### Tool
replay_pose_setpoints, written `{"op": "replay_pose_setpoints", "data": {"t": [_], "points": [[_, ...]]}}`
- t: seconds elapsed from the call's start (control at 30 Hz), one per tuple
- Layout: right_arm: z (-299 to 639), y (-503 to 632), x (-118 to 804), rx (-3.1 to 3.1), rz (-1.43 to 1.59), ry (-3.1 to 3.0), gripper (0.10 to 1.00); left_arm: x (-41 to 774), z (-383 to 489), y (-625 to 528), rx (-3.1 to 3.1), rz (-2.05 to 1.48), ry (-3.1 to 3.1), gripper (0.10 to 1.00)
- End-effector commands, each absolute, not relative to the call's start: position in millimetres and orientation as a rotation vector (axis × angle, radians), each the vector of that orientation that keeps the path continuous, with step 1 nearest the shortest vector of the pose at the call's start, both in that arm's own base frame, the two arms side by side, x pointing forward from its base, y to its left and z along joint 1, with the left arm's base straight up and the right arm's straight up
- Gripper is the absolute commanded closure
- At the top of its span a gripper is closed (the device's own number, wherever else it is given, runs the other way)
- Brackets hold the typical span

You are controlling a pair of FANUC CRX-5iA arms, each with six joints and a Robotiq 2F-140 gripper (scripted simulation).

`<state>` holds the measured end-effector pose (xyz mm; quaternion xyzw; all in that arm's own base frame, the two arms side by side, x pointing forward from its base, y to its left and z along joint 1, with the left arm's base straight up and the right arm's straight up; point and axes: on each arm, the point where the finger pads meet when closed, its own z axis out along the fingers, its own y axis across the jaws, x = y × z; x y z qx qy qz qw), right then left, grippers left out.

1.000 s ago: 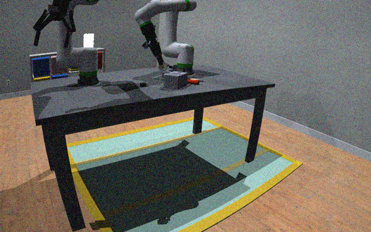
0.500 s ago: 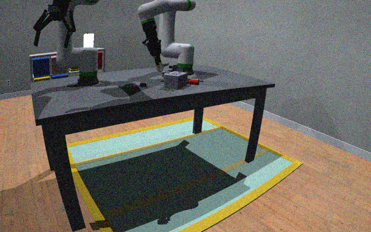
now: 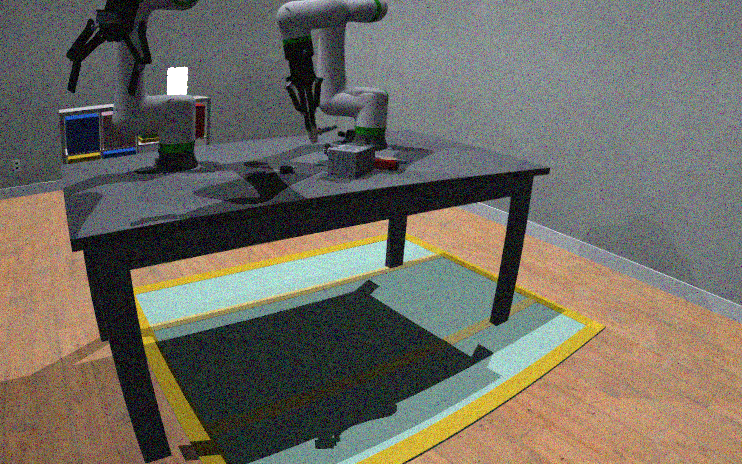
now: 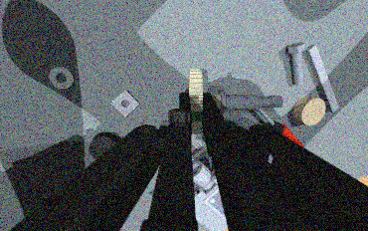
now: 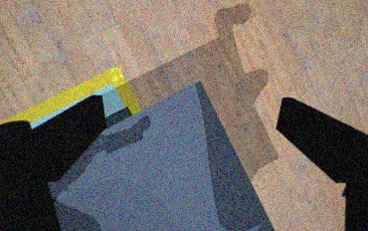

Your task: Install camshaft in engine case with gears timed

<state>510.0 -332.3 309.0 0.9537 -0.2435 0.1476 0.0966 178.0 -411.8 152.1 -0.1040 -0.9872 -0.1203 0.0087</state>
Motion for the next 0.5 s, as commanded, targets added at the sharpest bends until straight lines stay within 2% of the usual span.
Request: {"op": "replay_pose_setpoints", "data": {"t": [0.0,0.47], "points": [[310,-333,510,2.824,0.44,-0.721,0.098,182,154,-423,-0.503,-0.405,-2.96,0.956],[310,-333,510,2.824,0.44,-0.721,0.098,194,159,-449,-0.877,-0.443,-2.648,0.956]]}}
